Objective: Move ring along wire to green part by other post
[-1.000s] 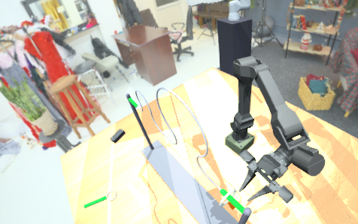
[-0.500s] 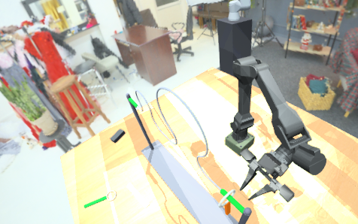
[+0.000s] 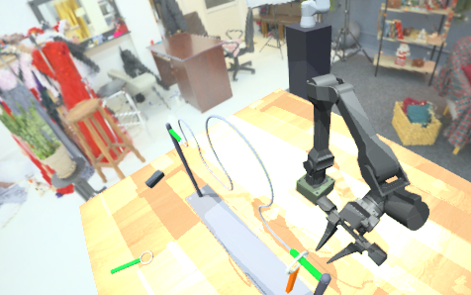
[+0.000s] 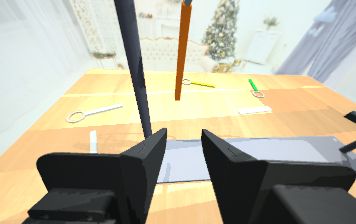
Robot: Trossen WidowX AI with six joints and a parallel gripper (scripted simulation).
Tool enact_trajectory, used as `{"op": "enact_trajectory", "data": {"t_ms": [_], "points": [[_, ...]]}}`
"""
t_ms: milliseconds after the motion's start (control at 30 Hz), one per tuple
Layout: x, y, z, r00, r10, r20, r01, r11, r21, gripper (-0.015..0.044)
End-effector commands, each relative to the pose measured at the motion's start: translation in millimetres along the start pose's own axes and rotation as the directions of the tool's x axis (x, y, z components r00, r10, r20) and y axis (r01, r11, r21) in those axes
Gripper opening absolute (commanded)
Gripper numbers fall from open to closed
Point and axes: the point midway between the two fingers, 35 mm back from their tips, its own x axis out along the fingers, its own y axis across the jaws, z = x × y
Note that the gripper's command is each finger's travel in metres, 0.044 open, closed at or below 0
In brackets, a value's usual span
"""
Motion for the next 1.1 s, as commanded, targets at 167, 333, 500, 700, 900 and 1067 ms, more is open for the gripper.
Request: {"op": "enact_trajectory", "data": {"t_ms": [167,333,500,700,900,1067], "points": [[-18.2,0.8,-1.1,1.0,0.0,-0.005,0.0,1.0,0.0,0.0239],[-49.3,-1.4,0.8,1.0,0.0,0.002,0.0,1.0,-0.001,0.037],[-49.3,-1.4,0.8,1.0,0.0,0.002,0.0,1.0,-0.001,0.044],[-49.3,-1.4,0.8,1.0,0.0,0.002,0.0,1.0,-0.001,0.044],[-49.3,-1.4,0.8,1.0,0.0,0.002,0.0,1.0,-0.001,0.044],[-49.3,-1.4,0.8,1.0,0.0,0.002,0.0,1.0,-0.001,0.044]]}}
